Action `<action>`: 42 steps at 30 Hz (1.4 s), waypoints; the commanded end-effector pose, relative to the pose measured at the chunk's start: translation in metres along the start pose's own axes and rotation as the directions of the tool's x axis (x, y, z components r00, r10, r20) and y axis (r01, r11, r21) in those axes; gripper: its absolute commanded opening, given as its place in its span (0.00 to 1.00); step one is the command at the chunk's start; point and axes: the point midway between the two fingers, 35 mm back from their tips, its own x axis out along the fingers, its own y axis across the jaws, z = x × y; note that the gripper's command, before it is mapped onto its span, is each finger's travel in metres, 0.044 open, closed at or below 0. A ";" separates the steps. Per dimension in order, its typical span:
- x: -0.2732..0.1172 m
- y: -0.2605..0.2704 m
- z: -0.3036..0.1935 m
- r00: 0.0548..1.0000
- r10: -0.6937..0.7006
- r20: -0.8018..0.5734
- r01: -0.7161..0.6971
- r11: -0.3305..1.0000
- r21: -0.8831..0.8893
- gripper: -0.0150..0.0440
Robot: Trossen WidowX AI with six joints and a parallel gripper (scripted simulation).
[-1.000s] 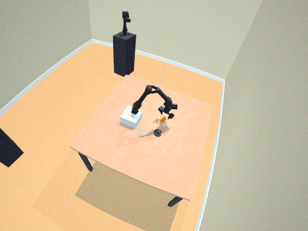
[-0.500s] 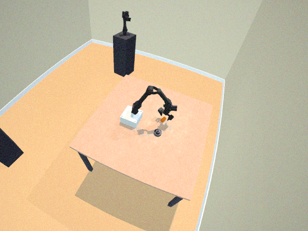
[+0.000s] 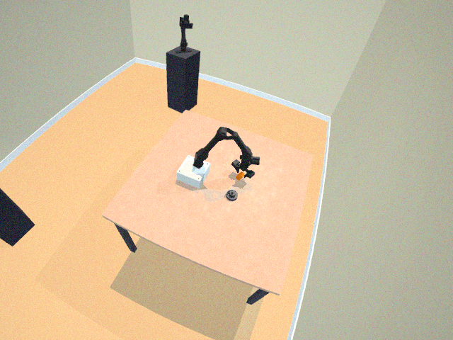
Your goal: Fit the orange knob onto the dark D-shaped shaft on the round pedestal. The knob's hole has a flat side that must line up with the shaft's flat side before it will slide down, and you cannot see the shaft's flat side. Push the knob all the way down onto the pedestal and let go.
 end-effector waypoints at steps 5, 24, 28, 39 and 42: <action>0.002 0.000 -0.001 1.000 0.000 -0.007 0.000 1.000 -0.003 0.66; -0.001 0.000 -0.004 0.998 0.002 0.062 -0.002 1.000 0.000 0.56; -0.004 0.000 -0.008 0.991 0.002 0.135 -0.002 1.000 0.000 0.56; -0.010 0.000 -0.019 0.949 0.002 0.315 -0.002 1.000 0.000 0.56; -0.011 0.000 -0.022 0.933 0.002 0.361 -0.002 1.000 -0.001 0.56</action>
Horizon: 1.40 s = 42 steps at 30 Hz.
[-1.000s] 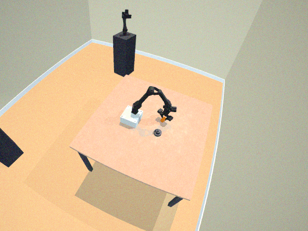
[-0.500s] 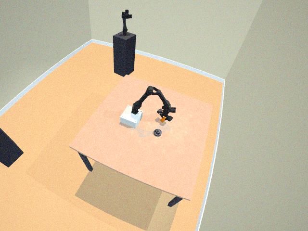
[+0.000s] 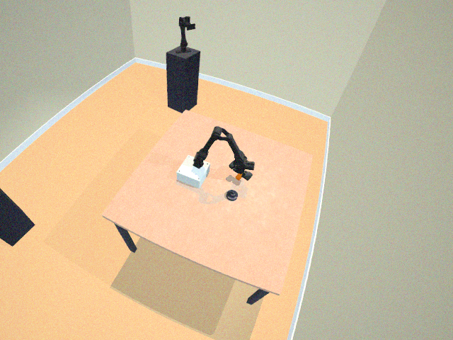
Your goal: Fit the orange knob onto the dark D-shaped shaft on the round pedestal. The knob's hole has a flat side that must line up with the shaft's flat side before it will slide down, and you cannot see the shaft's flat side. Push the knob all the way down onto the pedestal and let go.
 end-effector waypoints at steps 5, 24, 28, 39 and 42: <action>-0.006 0.000 -0.007 0.992 -0.002 0.123 0.002 1.000 -0.003 0.56; -0.015 0.001 -0.027 0.904 0.001 0.428 0.001 1.000 -0.004 0.56; -0.016 0.001 -0.031 0.873 0.001 0.489 0.001 1.000 -0.004 0.56; -0.018 0.001 -0.044 0.766 0.003 0.643 0.000 1.000 -0.005 0.56; -0.018 0.001 -0.047 0.732 0.003 0.682 0.000 1.000 -0.005 0.56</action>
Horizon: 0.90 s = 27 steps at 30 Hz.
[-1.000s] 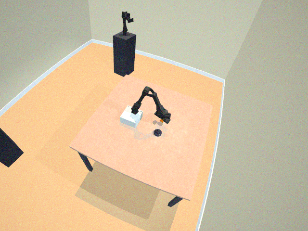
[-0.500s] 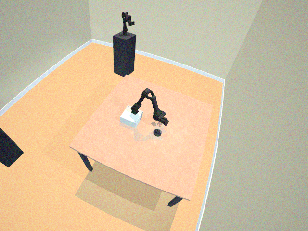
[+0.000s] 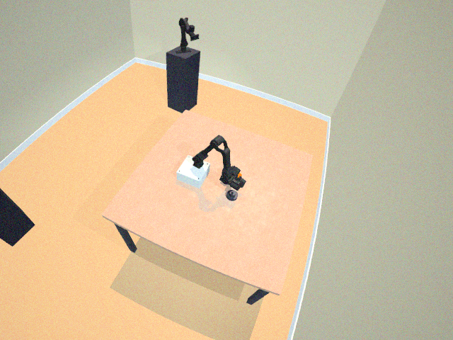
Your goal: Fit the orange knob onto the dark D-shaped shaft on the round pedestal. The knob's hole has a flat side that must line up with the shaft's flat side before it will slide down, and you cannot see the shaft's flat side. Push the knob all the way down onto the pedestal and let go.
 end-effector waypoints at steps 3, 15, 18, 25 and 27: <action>-0.004 0.001 -0.005 0.995 0.003 0.099 -0.003 1.000 0.003 0.56; -0.004 0.000 -0.004 0.996 0.000 0.092 0.000 1.000 0.003 0.69; -0.004 0.000 -0.004 0.996 0.000 0.092 0.000 1.000 0.003 0.69; -0.004 0.000 -0.004 0.996 0.000 0.092 0.000 1.000 0.003 0.69; -0.004 0.000 -0.004 0.996 0.000 0.092 0.000 1.000 0.003 0.69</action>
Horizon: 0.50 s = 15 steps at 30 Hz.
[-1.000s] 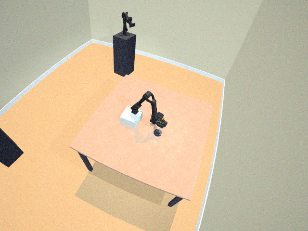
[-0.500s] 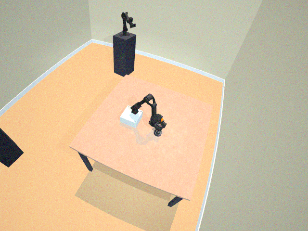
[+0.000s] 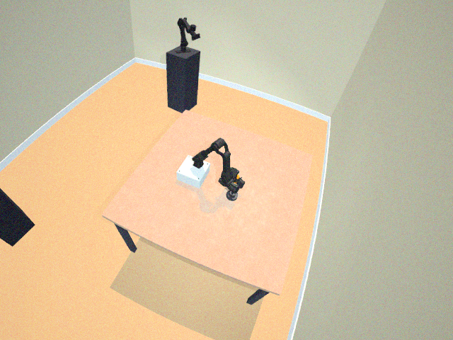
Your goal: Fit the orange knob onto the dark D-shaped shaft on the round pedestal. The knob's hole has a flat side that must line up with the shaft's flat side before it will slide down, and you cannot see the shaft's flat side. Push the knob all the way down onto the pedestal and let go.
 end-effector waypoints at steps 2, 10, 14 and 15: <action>0.000 0.000 0.000 1.000 -0.001 0.001 0.001 1.000 -0.001 0.69; 0.000 0.000 0.000 1.000 -0.001 0.001 0.001 1.000 -0.001 0.83; 0.000 0.000 0.000 1.000 -0.001 0.001 0.001 1.000 -0.001 1.00; 0.000 0.000 0.000 1.000 -0.001 0.001 0.001 1.000 -0.001 1.00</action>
